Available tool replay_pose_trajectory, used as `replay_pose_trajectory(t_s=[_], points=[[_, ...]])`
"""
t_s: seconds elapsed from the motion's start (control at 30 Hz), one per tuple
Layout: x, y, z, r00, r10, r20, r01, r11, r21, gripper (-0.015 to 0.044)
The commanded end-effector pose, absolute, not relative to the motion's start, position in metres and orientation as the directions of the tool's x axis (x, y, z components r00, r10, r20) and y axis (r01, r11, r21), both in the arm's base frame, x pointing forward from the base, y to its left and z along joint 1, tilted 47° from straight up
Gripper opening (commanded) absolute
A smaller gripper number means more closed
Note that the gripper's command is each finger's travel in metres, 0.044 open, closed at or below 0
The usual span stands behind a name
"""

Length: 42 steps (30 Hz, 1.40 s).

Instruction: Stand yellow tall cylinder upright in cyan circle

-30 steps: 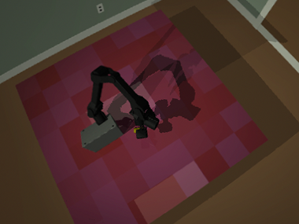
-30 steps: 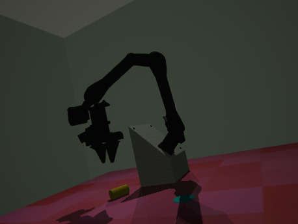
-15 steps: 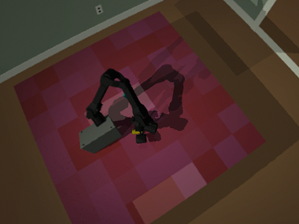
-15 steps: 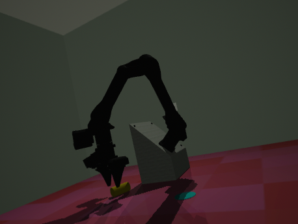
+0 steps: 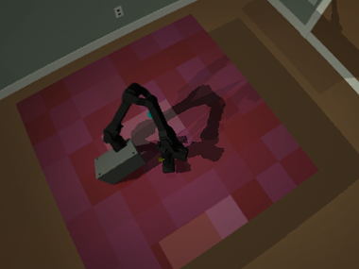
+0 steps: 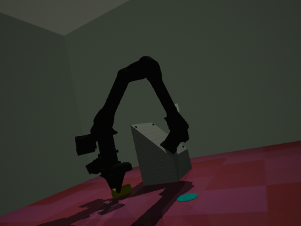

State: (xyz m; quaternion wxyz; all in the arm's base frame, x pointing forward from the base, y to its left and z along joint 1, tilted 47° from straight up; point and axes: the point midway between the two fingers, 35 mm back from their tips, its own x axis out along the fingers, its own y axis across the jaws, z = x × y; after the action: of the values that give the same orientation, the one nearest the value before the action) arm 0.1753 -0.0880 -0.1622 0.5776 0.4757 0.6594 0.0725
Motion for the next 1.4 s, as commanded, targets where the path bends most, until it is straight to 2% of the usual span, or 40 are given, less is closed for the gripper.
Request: replay_pose_trajectory(t_s=[0.0, 1.37], points=[[0.176, -0.088, -0.162, 0.123, 0.712, -0.692, 0.545, 0.534, 0.646, 0.0105], [0.162, -0.167, -0.086, 0.121, 0.709, -0.695, 0.547, 0.537, 0.643, 0.0105]])
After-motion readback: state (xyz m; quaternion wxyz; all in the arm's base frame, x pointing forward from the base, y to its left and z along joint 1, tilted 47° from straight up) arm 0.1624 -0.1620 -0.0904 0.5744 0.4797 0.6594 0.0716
